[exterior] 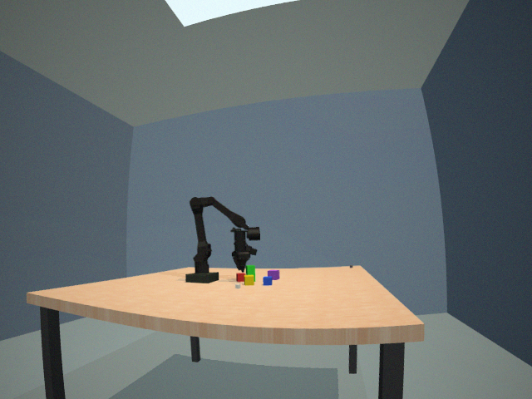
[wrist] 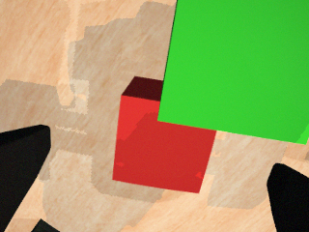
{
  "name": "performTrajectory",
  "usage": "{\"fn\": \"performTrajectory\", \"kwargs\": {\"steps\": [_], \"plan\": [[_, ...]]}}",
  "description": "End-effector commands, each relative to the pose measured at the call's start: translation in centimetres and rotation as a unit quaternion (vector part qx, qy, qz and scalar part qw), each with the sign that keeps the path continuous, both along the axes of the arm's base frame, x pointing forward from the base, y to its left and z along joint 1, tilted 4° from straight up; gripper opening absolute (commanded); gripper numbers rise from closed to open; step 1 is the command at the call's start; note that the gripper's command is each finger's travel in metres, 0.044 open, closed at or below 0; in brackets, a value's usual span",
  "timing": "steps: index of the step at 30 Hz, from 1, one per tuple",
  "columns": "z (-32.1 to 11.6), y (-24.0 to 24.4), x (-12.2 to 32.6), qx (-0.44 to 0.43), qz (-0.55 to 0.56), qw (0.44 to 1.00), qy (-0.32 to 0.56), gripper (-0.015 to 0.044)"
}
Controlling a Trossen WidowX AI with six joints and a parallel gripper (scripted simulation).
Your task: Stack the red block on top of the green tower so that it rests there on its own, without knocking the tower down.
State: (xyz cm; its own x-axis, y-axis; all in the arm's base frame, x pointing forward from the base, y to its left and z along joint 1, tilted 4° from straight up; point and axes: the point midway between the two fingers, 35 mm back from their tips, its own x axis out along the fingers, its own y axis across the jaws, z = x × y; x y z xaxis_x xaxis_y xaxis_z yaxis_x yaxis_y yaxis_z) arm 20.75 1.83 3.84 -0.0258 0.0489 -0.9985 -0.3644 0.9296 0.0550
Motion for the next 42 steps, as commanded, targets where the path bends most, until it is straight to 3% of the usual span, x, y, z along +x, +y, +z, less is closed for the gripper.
{"fn": "performTrajectory", "kwargs": {"steps": [1,24,40,42], "plan": [[-0.7,0.0,0.0,-0.001,0.0,1.0,0.002,0.044],[-4.4,0.1,-0.3,-0.001,0.0,1.0,0.002,0.044],[-4.4,0.1,-0.3,-0.001,0.0,1.0,0.002,0.044],[-4.4,0.1,-0.3,-0.001,0.0,1.0,0.002,0.0387]]}}
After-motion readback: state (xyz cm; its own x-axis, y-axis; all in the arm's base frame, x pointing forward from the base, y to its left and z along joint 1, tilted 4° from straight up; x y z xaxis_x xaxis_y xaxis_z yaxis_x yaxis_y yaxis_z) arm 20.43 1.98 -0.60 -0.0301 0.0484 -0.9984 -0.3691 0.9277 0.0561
